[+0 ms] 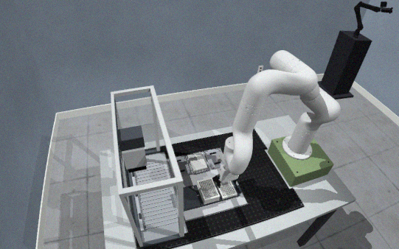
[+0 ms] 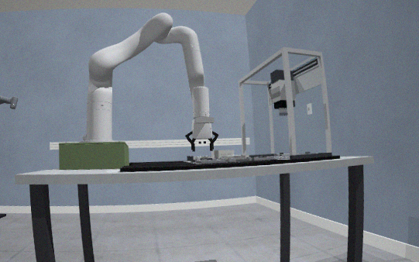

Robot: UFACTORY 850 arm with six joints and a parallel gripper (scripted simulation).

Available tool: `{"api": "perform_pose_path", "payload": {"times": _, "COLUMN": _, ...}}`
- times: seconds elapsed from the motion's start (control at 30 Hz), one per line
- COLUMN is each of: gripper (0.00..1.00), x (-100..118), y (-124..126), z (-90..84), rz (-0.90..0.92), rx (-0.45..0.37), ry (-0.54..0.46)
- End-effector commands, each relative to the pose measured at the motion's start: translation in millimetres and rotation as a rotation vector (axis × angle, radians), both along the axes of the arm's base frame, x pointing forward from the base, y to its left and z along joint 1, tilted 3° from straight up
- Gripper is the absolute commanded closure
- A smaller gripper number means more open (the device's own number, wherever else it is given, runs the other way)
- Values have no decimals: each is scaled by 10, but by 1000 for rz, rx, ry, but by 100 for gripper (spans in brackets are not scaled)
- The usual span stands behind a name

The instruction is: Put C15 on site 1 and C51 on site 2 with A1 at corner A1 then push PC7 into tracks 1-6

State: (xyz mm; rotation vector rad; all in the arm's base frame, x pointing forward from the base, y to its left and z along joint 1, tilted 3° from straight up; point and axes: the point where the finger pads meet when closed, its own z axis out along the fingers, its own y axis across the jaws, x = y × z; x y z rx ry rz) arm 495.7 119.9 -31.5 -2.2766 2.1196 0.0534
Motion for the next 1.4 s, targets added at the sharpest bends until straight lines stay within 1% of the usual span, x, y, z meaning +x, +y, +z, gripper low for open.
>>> {"api": "perform_pose_path", "payload": {"times": 0.0, "gripper": 0, "x": 10, "y": -1, "z": 74, "rz": 0, "rx": -1, "ry": -2}}
{"api": "perform_pose_path", "payload": {"times": 0.27, "gripper": 0, "x": 11, "y": -7, "z": 207, "rz": 0, "rx": -1, "ry": -2}}
{"api": "perform_pose_path", "payload": {"times": 0.33, "gripper": 0, "x": 11, "y": -7, "z": 207, "rz": 0, "rx": -1, "ry": -2}}
{"api": "perform_pose_path", "payload": {"times": 0.83, "gripper": 0, "x": 12, "y": -18, "z": 457, "rz": 0, "rx": -1, "ry": -2}}
{"api": "perform_pose_path", "payload": {"times": 0.9, "gripper": 0, "x": 12, "y": -18, "z": 457, "rz": 0, "rx": -1, "ry": -2}}
{"api": "perform_pose_path", "payload": {"times": 1.37, "gripper": 0, "x": 13, "y": -28, "z": 691, "rz": 0, "rx": -1, "ry": -2}}
